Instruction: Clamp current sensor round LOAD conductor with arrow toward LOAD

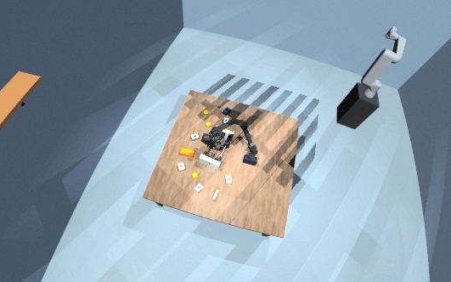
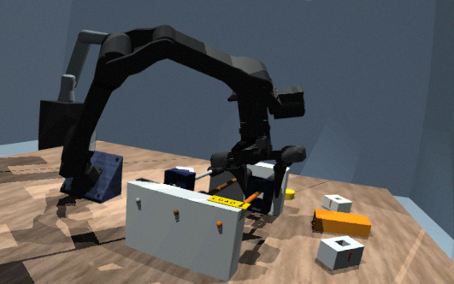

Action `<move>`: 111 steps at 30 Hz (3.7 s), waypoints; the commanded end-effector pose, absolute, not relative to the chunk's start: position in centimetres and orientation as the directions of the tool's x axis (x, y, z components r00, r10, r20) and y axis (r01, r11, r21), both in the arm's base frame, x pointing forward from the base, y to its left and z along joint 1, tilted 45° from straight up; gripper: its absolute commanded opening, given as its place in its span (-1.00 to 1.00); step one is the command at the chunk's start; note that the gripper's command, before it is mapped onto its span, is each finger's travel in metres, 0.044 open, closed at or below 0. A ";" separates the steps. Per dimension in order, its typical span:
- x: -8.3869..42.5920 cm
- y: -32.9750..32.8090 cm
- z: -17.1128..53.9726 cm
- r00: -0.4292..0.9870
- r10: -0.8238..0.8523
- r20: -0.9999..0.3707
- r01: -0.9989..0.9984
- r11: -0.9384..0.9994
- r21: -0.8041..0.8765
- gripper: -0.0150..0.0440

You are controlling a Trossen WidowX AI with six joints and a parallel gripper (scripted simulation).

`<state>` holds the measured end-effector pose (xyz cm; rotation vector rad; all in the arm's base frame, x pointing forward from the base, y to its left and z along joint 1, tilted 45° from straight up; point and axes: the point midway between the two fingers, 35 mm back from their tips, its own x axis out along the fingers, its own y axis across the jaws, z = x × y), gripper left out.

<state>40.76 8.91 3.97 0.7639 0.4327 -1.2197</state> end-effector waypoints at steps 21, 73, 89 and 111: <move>38.1 14.6 9.7 0.318 -0.674 -0.667 0.943 0.154 0.294 1.00; 37.3 14.0 11.6 0.316 -0.616 -0.722 0.934 0.338 0.121 1.00; 34.7 9.5 16.3 0.419 -0.278 -0.865 0.051 0.958 -0.283 1.00; 31.7 7.0 19.8 0.623 0.000 -0.782 -0.729 0.362 -0.581 1.00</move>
